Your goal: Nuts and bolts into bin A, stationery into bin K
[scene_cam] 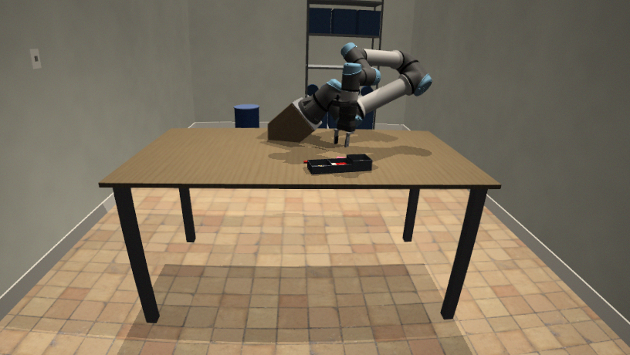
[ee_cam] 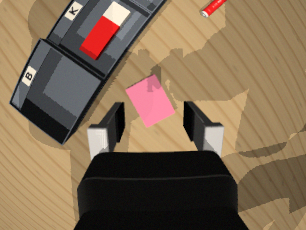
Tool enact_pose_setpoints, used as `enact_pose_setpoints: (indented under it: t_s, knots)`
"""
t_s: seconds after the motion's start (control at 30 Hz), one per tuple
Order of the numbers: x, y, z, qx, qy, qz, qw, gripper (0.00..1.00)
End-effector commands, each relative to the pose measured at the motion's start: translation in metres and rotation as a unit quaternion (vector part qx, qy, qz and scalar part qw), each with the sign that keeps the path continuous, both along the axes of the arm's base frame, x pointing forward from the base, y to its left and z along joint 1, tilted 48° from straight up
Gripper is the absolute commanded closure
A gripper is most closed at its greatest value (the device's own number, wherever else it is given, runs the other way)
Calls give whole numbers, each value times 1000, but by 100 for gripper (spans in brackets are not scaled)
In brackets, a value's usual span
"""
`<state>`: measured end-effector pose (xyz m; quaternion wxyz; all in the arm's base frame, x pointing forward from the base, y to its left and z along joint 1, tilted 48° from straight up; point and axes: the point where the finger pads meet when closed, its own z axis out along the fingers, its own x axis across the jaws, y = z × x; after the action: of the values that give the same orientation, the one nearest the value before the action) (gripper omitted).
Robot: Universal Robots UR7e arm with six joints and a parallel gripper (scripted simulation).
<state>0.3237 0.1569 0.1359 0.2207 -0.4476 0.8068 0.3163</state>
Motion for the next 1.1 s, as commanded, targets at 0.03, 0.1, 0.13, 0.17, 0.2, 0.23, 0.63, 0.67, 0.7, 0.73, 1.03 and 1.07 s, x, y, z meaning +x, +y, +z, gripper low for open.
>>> enact_pose_setpoints:
  t_s: [0.03,0.1,0.13,0.17,0.2,0.23,0.63,0.67,0.7,0.73,1.03,1.07]
  knots:
    - [-1,-1,0,1,-66,62,996,0]
    - [-1,-1,0,0,-84,79,993,0]
    - [-1,-1,0,0,-93,87,992,0]
    - [-1,-1,0,0,-102,96,990,0]
    - [-1,-1,0,0,-111,104,988,0]
    - [-1,-1,0,0,-119,112,986,0]
    - [-1,-1,0,5,-174,164,971,0]
    - [-1,-1,0,5,-174,164,971,0]
    - [0,-1,0,5,-174,164,971,0]
    - [0,-1,0,5,-174,164,971,0]
    - [0,-1,1,5,-174,164,971,0]
    - [0,-1,1,5,-174,164,971,0]
